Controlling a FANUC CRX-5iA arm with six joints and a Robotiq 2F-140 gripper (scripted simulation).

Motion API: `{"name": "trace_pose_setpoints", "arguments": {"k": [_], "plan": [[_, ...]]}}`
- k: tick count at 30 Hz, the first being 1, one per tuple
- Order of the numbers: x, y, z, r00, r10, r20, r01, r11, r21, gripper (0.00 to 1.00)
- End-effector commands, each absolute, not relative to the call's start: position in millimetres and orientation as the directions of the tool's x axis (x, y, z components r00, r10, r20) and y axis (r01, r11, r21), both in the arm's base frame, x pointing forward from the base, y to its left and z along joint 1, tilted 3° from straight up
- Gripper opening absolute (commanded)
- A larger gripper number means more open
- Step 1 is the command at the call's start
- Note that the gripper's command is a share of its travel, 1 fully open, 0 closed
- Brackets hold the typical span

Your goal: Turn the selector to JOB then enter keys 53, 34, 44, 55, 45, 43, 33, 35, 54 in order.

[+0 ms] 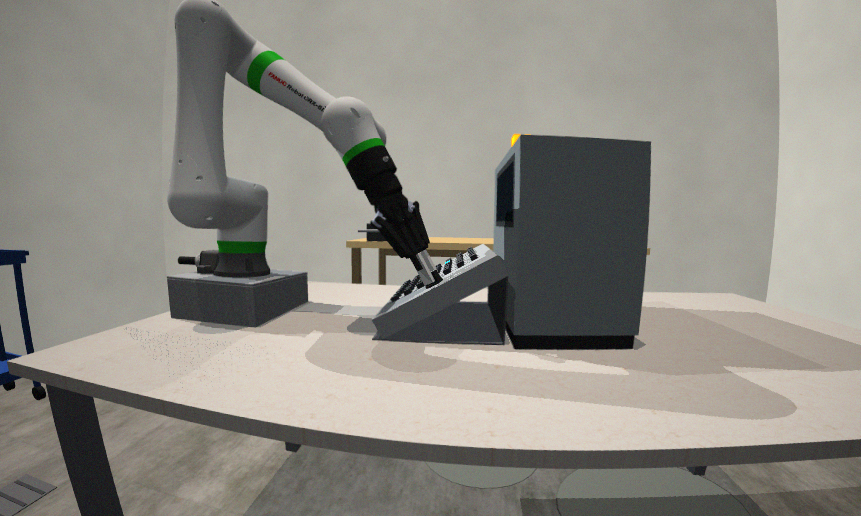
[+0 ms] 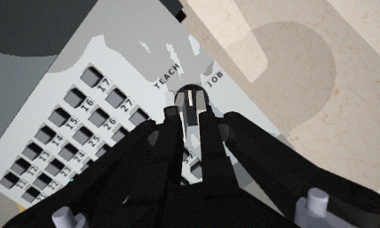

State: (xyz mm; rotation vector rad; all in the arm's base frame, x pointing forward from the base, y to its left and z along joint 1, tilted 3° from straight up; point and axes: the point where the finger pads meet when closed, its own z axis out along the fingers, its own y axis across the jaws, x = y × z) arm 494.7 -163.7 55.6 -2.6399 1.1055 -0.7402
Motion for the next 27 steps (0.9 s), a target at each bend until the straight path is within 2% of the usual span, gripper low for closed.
{"name": "trace_pose_setpoints", "arguments": {"k": [1, 3, 15, 27], "plan": [[494.9, -163.9, 55.7, 0.506, -0.8, 0.322, -0.694, -0.6, -0.399, 0.0], [494.9, -163.9, 55.7, 0.506, -0.8, 0.322, -0.694, -0.6, -0.399, 0.0], [494.9, -163.9, 55.7, 0.206, -0.968, 0.147, -0.834, -0.252, -0.491, 0.0], [494.9, -163.9, 55.7, -0.005, -1.0, 0.022, -0.859, -0.006, -0.512, 0.0]]}}
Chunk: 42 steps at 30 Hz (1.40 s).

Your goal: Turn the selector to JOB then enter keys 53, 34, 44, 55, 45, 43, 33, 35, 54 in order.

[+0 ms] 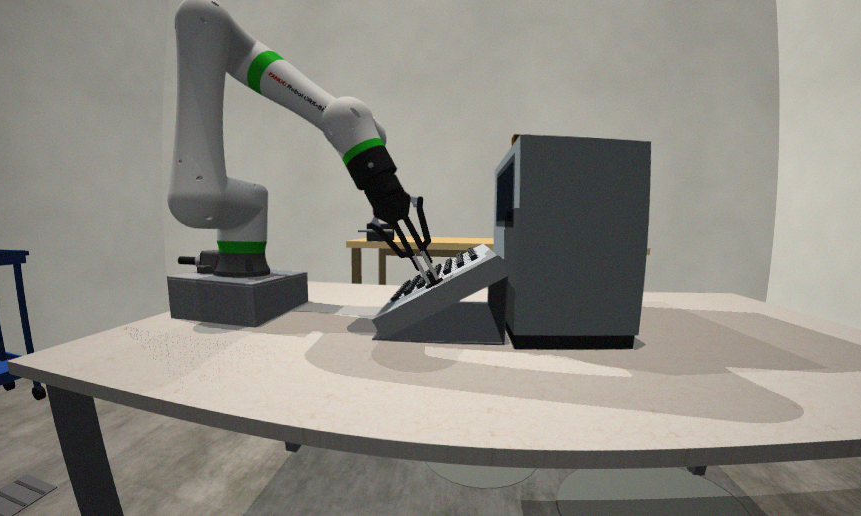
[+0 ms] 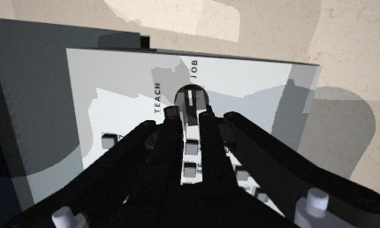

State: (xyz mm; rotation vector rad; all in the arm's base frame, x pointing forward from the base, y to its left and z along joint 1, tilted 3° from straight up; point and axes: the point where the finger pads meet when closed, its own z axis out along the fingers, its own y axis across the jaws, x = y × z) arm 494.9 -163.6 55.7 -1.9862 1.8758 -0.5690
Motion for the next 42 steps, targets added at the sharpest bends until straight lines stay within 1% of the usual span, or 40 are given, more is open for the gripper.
{"name": "trace_pose_setpoints", "arguments": {"k": [1, 8, 17, 42], "plan": [[494.9, -163.9, 55.7, -0.022, -1.0, 0.012, -0.858, 0.013, -0.513, 0.0], [494.9, -163.9, 55.7, -0.109, -0.993, -0.04, -0.852, 0.114, -0.511, 0.0], [494.9, -163.9, 55.7, -0.149, -0.987, -0.065, -0.846, 0.161, -0.509, 0.0], [494.9, -163.9, 55.7, -0.158, -0.985, -0.07, -0.844, 0.171, -0.508, 0.0]]}}
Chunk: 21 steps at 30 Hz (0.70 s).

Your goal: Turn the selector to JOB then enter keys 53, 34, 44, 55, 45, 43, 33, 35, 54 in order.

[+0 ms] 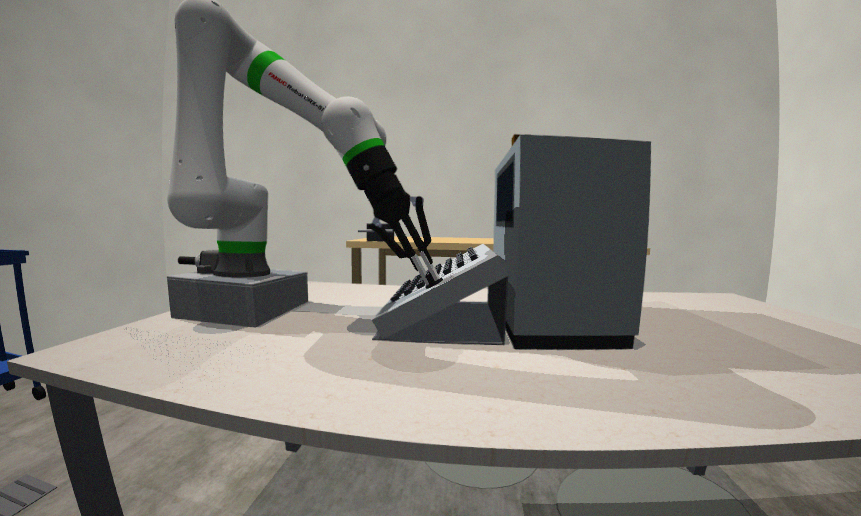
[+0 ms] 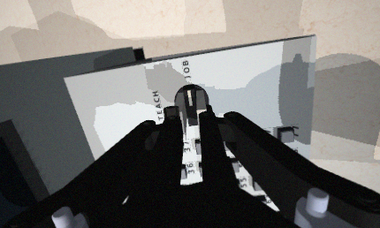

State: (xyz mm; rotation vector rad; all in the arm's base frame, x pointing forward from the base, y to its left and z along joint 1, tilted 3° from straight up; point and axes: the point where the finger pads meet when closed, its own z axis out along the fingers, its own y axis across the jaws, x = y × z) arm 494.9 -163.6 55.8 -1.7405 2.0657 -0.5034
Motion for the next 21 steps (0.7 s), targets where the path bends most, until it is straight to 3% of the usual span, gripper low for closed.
{"name": "trace_pose_setpoints", "arguments": {"k": [1, 19, 20, 21], "plan": [[494.9, -163.9, 55.7, -0.158, -0.985, -0.07, -0.844, 0.171, -0.508, 0.0], [494.9, -163.9, 55.7, -0.158, -0.985, -0.07, -0.844, 0.171, -0.508, 0.0], [494.9, -163.9, 55.7, -0.158, -0.985, -0.07, -0.844, 0.171, -0.508, 0.33], [494.9, -163.9, 55.7, -0.158, -0.985, -0.07, -0.844, 0.171, -0.508, 0.33]]}}
